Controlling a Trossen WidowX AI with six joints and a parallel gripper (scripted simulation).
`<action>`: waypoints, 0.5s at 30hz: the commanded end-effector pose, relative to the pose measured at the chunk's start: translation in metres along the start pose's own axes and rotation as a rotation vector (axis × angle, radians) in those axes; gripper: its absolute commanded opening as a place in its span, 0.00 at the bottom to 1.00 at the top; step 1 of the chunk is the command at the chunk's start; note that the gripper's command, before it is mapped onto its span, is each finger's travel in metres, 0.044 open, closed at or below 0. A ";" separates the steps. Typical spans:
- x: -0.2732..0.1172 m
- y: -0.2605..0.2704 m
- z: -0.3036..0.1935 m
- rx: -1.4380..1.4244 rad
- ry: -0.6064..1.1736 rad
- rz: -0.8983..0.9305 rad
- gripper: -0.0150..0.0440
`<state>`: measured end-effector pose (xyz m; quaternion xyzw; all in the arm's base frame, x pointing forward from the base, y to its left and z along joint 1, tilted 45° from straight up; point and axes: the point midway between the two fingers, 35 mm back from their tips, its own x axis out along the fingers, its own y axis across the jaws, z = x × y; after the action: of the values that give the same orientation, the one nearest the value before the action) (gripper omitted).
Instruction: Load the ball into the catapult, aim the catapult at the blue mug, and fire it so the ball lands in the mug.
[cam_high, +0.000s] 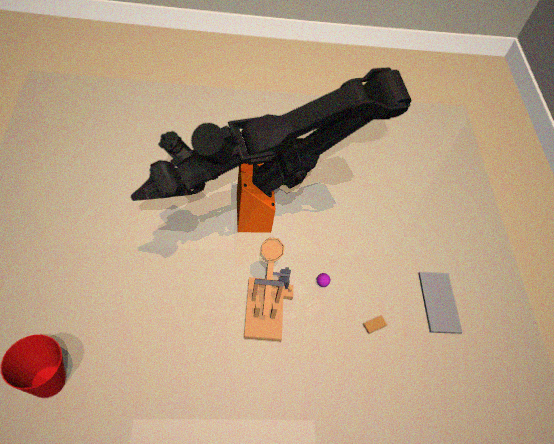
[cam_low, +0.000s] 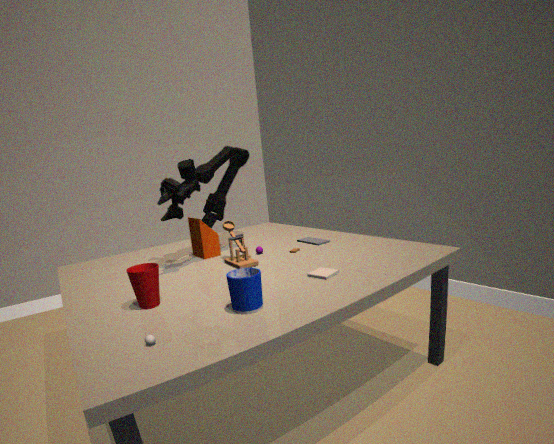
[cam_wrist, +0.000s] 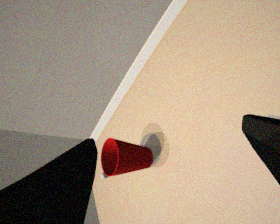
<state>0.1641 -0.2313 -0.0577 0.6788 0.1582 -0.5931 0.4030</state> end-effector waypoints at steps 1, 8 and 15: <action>0.000 0.003 -0.013 -0.127 0.052 -0.023 1.00; -0.003 0.004 -0.040 -0.344 0.149 -0.059 1.00; -0.007 0.001 -0.063 -0.554 0.251 -0.091 1.00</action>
<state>0.1981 -0.1903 -0.0551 0.6181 0.3587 -0.4860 0.5031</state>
